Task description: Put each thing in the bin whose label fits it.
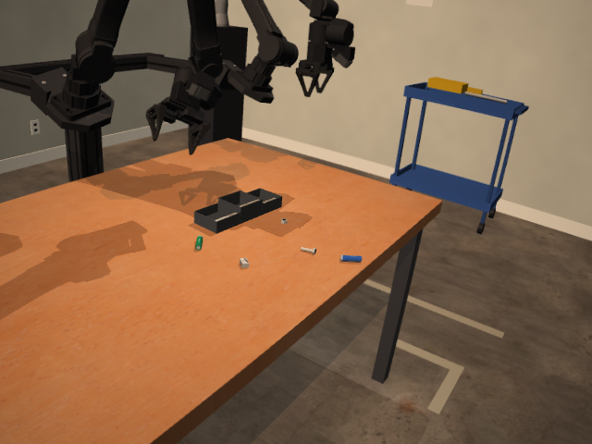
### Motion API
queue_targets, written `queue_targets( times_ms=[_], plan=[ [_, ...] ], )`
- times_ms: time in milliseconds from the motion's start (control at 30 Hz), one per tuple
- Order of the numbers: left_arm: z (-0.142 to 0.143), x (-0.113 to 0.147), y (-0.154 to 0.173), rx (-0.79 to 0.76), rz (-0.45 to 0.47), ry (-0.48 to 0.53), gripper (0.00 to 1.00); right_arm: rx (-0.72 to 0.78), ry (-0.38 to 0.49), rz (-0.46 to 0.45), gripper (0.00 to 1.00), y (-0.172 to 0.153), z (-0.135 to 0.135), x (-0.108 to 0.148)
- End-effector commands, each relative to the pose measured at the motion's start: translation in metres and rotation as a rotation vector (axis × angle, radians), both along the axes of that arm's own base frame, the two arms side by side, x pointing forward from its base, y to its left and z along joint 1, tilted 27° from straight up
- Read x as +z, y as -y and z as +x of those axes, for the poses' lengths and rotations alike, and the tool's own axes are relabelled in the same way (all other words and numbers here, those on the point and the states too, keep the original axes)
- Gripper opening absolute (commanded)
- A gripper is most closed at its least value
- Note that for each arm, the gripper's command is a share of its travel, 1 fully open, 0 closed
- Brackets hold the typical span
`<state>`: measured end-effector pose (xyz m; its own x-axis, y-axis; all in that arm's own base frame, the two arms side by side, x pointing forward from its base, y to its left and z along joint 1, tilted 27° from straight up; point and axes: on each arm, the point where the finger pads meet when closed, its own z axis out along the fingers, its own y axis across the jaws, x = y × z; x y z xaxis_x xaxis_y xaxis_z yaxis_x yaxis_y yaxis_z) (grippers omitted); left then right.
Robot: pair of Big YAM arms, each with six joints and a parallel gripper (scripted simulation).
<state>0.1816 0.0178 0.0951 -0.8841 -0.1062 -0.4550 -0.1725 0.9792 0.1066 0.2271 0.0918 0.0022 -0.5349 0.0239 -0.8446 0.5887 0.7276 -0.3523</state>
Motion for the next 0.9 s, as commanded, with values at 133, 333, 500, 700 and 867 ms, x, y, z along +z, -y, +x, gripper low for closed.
queue_targets(
  times_ms=[133,333,500,700,867],
  plan=[
    [-0.005,-0.005,-0.002,0.001,0.002,-0.014,1.00,0.010,-0.121,0.118,1.00,-0.034,0.015,-0.013],
    [-0.005,-0.005,-0.002,0.001,0.002,-0.014,1.00,0.081,-0.272,0.235,1.00,-0.074,0.026,-0.020],
    [-0.005,-0.005,-0.002,0.001,0.002,-0.014,1.00,0.174,-0.369,0.325,1.00,-0.109,0.036,-0.019],
    [-0.005,-0.005,-0.002,0.001,0.002,-0.014,1.00,0.290,-0.443,0.409,1.00,-0.143,0.047,-0.011],
    [-0.005,-0.005,-0.002,0.001,0.002,-0.014,1.00,0.404,-0.490,0.470,1.00,-0.175,0.057,0.000]
  ],
)
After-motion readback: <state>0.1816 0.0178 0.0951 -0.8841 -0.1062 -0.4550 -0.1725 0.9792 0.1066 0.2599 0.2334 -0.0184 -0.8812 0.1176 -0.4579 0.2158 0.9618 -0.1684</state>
